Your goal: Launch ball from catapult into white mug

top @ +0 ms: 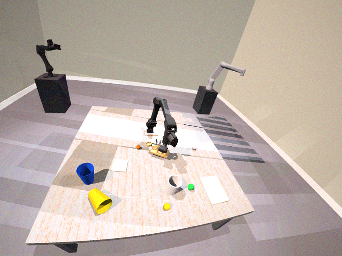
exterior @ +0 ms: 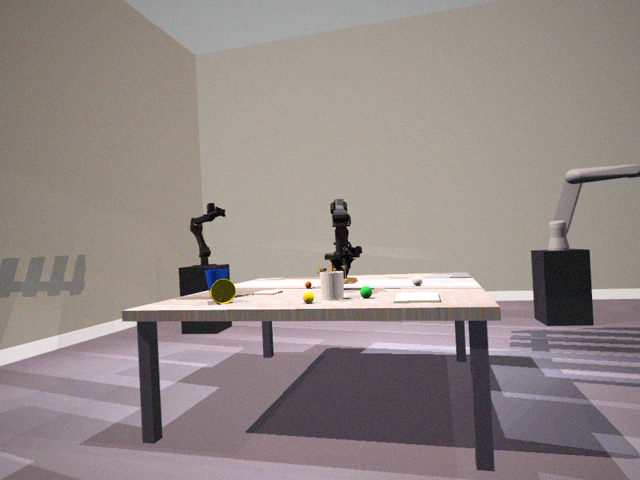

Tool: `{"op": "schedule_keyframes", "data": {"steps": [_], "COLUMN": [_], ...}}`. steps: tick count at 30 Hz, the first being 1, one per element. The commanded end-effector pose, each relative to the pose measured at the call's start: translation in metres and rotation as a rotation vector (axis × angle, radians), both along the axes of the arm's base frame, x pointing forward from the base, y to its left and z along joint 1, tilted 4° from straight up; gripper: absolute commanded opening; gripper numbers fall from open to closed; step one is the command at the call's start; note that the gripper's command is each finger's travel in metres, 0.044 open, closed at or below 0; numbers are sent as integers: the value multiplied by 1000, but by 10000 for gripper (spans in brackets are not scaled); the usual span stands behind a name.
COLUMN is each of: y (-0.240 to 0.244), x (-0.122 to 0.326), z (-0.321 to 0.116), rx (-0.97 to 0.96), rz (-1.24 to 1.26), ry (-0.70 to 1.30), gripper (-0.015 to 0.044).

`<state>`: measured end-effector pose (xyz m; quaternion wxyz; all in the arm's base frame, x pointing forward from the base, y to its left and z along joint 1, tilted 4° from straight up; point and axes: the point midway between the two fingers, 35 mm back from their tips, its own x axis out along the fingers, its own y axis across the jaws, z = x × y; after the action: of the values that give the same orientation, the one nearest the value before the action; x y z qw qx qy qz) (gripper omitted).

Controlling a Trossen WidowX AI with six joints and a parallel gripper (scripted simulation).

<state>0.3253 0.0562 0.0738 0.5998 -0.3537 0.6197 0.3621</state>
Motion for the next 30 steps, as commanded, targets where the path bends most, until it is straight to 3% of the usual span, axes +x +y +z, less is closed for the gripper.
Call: {"op": "schedule_keyframes", "data": {"steps": [1, 24, 30], "y": [0, -1, -1], "x": [-1, -1, -1], "z": [-9, -30, -30], "rx": [-2, 0, 0], "rz": [-4, -1, -1], "ry": [7, 1, 1], "gripper": [0, 0, 157]}}
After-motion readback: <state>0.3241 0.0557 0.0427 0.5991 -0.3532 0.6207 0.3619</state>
